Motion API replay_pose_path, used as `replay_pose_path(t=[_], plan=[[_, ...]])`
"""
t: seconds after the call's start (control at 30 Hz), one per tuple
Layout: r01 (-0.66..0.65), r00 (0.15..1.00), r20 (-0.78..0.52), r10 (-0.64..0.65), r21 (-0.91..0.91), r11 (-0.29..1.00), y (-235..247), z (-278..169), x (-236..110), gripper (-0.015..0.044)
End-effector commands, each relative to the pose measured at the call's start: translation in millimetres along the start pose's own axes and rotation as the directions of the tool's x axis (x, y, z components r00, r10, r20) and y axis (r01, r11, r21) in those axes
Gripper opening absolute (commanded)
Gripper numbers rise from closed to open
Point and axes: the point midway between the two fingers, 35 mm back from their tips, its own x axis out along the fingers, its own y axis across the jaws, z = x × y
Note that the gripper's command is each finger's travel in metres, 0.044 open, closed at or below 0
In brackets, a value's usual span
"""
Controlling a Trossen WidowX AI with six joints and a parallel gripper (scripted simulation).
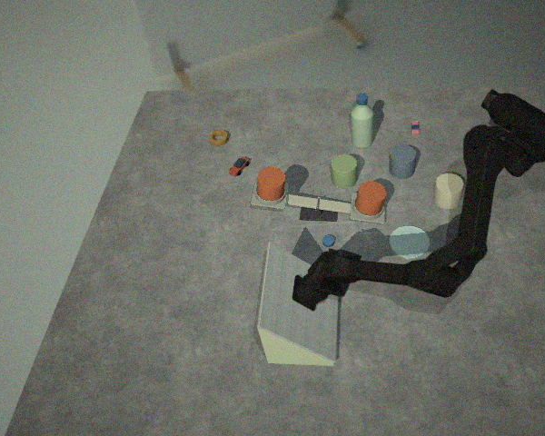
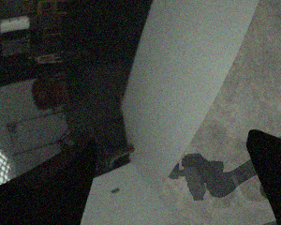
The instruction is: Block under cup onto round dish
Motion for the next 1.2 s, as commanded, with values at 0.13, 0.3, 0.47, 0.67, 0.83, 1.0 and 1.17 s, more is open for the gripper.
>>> replay_pose_path(t=[0.13,0.3,0.47,0.67,0.83,1.0,1.17], plan=[[-0.058,0.998,-0.027,0.058,-0.011,0.998,7,-19,-1,0.044],[-0.109,0.988,-0.122,0.092,-0.143,0.984,2,-68,-13,0.044],[-0.188,0.967,-0.2,0.157,-0.142,0.972,1,-96,-25,0.044],[-0.243,0.941,-0.294,0.166,-0.246,0.938,-11,-136,-42,0.044],[-0.313,0.903,-0.397,0.162,-0.352,0.882,-31,-177,-66,0.044],[-0.39,0.858,-0.494,0.144,-0.442,0.807,-55,-213,-92,0.044],[-0.47,0.807,-0.58,0.112,-0.516,0.716,-84,-243,-119,0.044]])
